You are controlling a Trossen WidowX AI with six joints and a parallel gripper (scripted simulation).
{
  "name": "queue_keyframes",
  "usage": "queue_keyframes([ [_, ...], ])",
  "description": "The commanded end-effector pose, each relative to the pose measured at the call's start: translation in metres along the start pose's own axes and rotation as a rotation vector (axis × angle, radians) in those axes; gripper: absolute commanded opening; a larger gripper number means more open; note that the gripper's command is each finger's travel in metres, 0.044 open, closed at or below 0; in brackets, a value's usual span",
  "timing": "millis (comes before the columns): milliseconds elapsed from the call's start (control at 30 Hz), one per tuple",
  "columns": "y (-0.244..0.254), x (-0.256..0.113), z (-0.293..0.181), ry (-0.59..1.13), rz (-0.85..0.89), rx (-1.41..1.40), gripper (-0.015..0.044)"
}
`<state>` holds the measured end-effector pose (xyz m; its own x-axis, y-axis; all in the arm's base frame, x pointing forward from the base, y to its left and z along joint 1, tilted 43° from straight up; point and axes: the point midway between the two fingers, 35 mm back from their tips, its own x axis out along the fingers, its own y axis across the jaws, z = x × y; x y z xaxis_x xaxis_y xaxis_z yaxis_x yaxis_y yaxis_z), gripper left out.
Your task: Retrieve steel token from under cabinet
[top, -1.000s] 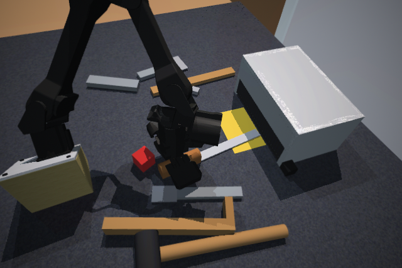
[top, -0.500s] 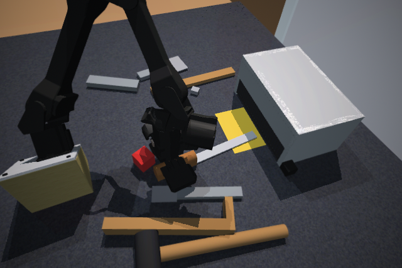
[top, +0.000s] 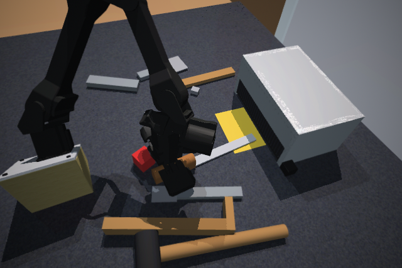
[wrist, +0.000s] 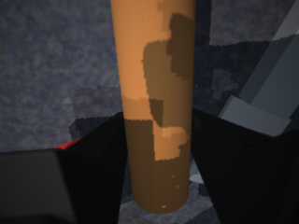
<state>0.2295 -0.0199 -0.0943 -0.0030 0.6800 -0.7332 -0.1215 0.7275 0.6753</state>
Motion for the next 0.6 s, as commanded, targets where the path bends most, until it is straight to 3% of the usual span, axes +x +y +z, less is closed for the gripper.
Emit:
queue_keyframes([
  [0, 0.0, -0.0001, 0.0001, 0.0, 0.0, 0.0, 0.0105],
  [133, 0.0, 0.0, 0.0, 0.0, 0.0, 0.0, 0.02],
  [267, 0.0, 0.0, 0.0, 0.0, 0.0, 0.0, 0.02],
  [367, 0.0, 0.0, 0.0, 0.0, -0.005, 0.0, 0.027],
  [567, 0.0001, 0.0004, 0.0005, 0.0, -0.005, -0.003, 0.027],
])
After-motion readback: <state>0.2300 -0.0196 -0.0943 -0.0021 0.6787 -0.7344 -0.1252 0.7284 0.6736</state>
